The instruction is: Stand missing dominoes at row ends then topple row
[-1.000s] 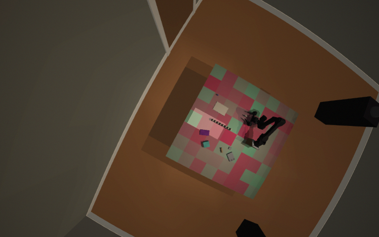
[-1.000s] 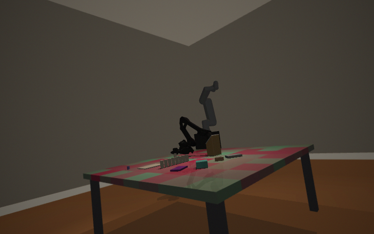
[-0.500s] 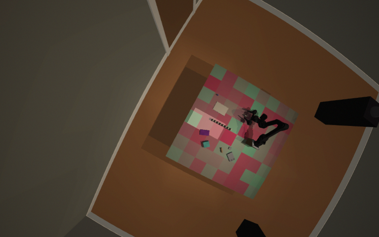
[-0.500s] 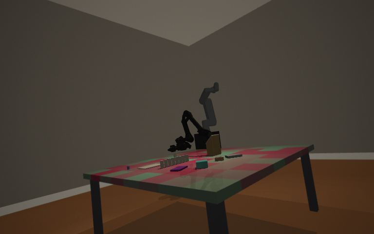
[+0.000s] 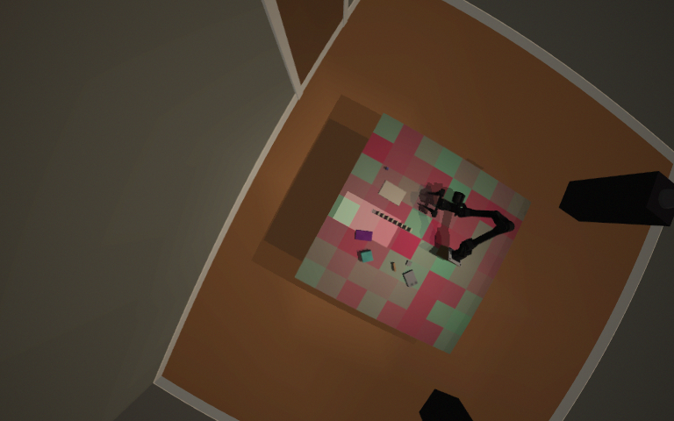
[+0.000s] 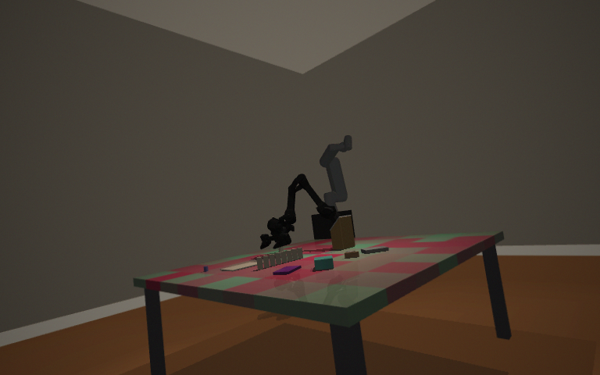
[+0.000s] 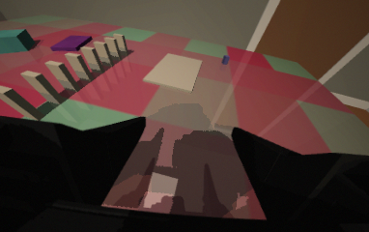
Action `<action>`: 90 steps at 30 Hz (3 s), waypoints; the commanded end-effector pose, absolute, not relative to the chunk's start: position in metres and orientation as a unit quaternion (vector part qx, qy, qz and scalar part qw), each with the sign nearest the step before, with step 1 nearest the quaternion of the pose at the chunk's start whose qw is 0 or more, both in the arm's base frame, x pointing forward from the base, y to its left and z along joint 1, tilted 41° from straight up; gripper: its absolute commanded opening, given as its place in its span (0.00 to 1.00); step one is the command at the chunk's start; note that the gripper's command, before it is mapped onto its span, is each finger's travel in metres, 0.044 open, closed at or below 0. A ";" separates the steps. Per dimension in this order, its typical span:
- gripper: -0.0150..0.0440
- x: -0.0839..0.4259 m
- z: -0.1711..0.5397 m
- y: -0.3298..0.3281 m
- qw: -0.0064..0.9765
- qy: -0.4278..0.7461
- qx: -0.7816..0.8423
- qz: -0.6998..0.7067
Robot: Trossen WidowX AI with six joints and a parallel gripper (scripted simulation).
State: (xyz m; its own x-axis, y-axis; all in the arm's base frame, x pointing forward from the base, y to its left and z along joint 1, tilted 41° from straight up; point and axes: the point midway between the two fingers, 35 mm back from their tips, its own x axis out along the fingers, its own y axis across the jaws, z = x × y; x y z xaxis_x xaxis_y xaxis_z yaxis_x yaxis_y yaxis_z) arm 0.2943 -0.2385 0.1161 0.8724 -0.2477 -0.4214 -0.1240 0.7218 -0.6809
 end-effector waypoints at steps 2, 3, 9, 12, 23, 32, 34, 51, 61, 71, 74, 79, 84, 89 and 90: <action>1.00 0.287 0.124 -0.215 0.629 0.537 -0.555 0.089; 1.00 0.284 0.126 -0.213 0.607 0.551 -0.564 0.101; 1.00 0.261 0.149 -0.202 0.452 0.619 -0.618 0.177; 1.00 0.253 0.149 -0.198 0.427 0.630 -0.618 0.199; 1.00 0.229 0.168 -0.189 0.305 0.659 -0.631 0.271; 1.00 0.229 0.168 -0.189 0.305 0.659 -0.631 0.271; 1.00 0.229 0.168 -0.189 0.305 0.659 -0.631 0.271; 1.00 0.228 0.120 -0.232 0.304 0.660 -0.632 0.270; 1.00 0.227 0.110 -0.241 0.304 0.660 -0.632 0.270; 0.69 0.227 0.109 -0.242 0.303 0.660 -0.632 0.270; 0.56 0.227 0.109 -0.242 0.303 0.660 -0.632 0.270; 0.44 0.227 0.109 -0.242 0.303 0.660 -0.632 0.270; 0.44 0.227 0.109 -0.242 0.303 0.660 -0.632 0.270; 0.44 0.230 0.117 -0.235 0.305 0.660 -0.631 0.270; 0.44 0.233 0.126 -0.226 0.307 0.660 -0.630 0.271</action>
State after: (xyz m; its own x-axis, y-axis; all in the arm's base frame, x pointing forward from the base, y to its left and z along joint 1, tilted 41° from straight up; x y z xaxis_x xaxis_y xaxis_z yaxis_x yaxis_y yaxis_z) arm 0.2258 -0.2390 0.1105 -0.0261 -0.6659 -0.7455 -0.9981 0.0595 -0.0183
